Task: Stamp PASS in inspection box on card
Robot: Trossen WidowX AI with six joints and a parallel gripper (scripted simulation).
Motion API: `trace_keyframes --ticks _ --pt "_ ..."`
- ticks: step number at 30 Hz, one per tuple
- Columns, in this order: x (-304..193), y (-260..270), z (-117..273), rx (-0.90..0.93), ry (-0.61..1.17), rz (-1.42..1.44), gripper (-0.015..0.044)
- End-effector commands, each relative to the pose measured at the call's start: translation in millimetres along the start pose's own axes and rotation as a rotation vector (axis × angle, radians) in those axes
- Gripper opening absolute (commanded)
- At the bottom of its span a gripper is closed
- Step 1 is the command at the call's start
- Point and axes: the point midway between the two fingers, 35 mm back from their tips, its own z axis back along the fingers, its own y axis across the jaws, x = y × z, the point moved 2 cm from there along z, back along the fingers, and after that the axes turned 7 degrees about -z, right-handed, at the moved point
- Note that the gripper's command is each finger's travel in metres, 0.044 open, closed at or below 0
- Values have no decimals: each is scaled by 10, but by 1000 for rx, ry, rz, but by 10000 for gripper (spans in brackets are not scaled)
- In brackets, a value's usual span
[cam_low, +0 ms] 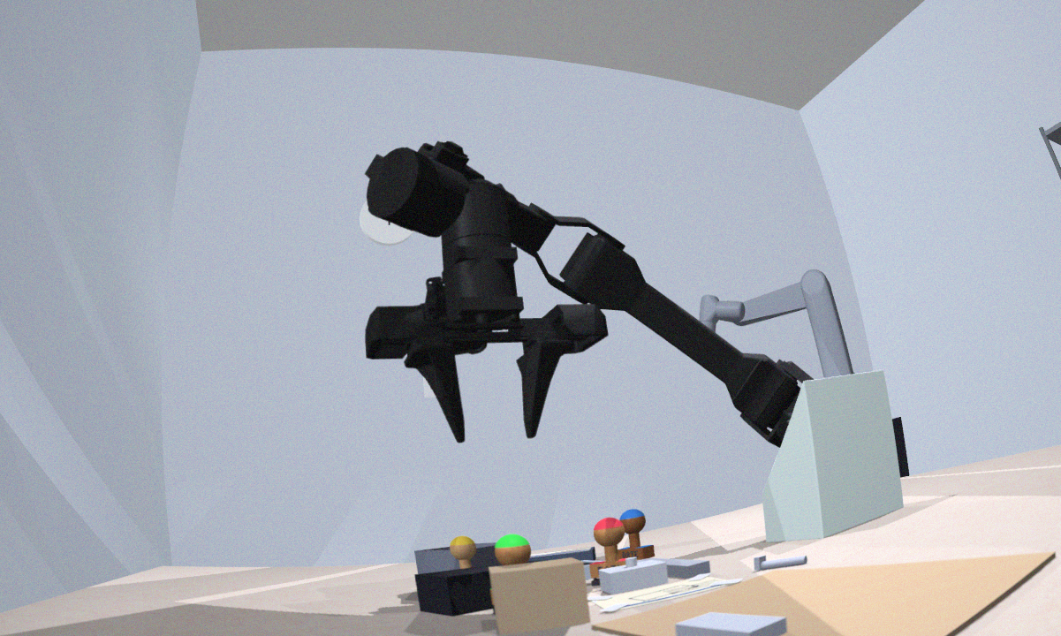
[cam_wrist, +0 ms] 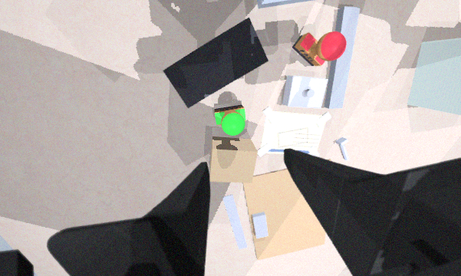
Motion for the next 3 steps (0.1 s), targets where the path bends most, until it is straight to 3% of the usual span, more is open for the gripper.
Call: trace_keyframes --ticks 1,3 --pt "0 -1 -1 0 0 0 261" --pt "0 -1 -1 0 0 0 261"
